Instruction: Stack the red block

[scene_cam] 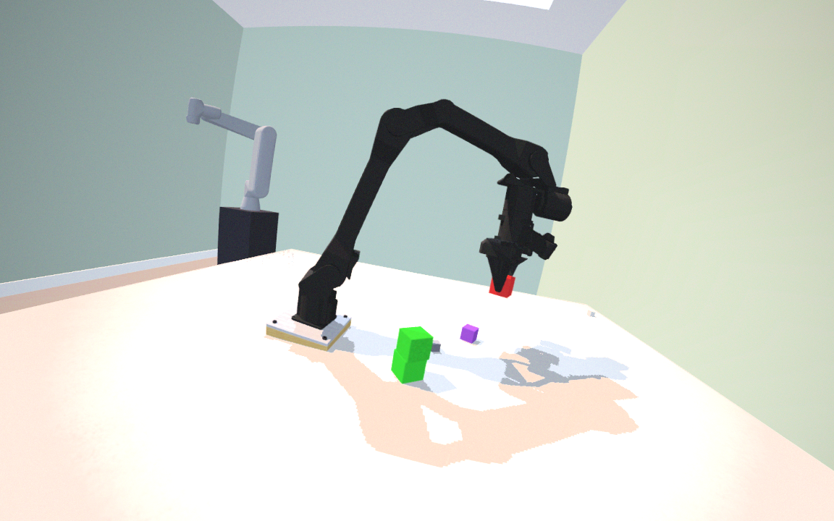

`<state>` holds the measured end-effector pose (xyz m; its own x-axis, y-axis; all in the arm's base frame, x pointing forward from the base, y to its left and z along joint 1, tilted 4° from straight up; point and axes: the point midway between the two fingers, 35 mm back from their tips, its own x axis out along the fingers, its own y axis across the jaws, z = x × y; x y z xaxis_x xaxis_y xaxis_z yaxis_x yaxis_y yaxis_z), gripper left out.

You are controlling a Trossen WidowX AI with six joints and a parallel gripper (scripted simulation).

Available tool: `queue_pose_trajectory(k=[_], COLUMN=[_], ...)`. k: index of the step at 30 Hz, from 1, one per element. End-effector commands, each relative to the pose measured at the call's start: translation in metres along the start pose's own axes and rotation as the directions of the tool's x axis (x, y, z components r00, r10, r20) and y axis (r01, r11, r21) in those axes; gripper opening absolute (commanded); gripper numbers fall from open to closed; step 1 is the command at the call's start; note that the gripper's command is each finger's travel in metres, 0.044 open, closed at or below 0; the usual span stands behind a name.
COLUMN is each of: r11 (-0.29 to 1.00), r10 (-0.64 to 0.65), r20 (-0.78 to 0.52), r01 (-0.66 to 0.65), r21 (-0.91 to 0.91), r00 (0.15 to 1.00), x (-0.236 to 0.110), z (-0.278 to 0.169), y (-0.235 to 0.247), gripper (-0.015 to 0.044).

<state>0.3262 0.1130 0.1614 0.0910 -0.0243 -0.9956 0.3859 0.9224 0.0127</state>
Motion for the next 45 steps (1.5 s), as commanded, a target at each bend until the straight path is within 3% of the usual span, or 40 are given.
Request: queue_pose_trajectory(k=[1,20,45], r11=[1.0,1.0,1.0], r10=[-0.002,-0.016,-0.021], r20=[0.002,0.01,-0.001], r01=[0.002,0.016,0.021], r21=[0.004,-0.002,0.002], r00=[1.0,1.0,1.0], x=[-0.003,-0.011,-0.004], z=[0.0,0.001,-0.055], y=[0.0,-0.102,-0.214], gripper=[0.0,0.0,0.0])
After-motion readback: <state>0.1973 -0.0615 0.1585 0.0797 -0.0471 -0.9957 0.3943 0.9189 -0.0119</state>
